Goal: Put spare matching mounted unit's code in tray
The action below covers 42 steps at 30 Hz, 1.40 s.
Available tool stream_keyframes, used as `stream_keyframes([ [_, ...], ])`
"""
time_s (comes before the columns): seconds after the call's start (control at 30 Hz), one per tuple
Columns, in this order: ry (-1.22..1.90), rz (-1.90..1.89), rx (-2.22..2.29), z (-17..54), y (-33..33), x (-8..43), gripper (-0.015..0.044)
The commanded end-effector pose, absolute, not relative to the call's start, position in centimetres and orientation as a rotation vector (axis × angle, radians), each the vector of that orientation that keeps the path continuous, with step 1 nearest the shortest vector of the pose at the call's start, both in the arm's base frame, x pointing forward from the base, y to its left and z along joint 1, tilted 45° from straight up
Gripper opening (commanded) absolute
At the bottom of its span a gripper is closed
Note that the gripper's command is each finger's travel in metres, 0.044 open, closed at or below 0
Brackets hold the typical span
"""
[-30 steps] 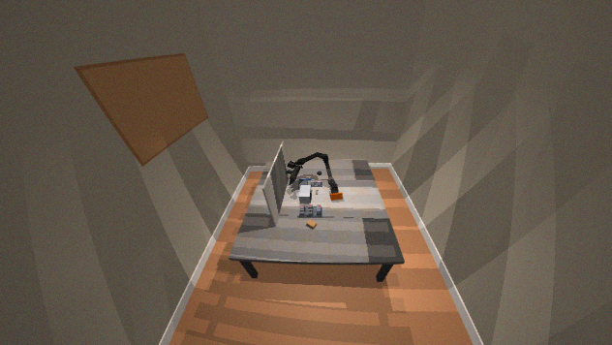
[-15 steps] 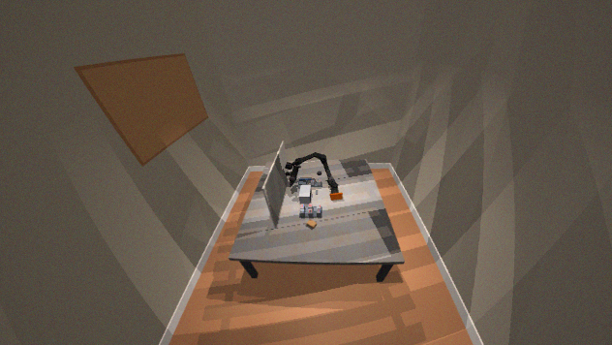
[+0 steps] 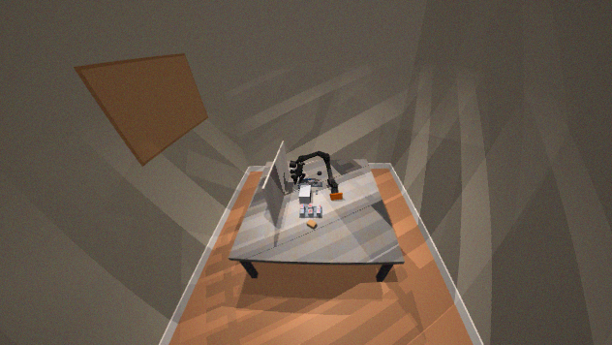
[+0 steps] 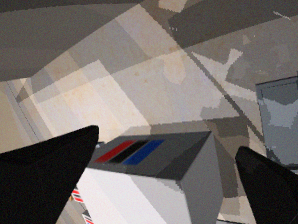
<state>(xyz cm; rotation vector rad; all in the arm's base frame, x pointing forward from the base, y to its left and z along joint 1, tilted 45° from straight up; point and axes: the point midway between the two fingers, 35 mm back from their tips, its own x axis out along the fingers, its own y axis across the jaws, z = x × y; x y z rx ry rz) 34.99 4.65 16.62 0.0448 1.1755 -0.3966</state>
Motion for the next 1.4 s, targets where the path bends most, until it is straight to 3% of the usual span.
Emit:
stream_keyframes([
  [0.0,1.068,-0.739,0.262,18.7,2.1,30.2,0.0440],
  [0.37,0.601,-1.261,0.633,22.7,-3.1,21.6,0.0440],
  [0.67,0.595,-1.265,0.636,22.8,-3.1,21.5,0.0440],
  [0.87,0.573,-1.332,0.641,20.8,-4.0,21.5,0.0300],
  [1.37,0.576,-1.332,0.644,20.0,-4.6,21.8,0.0300],
])
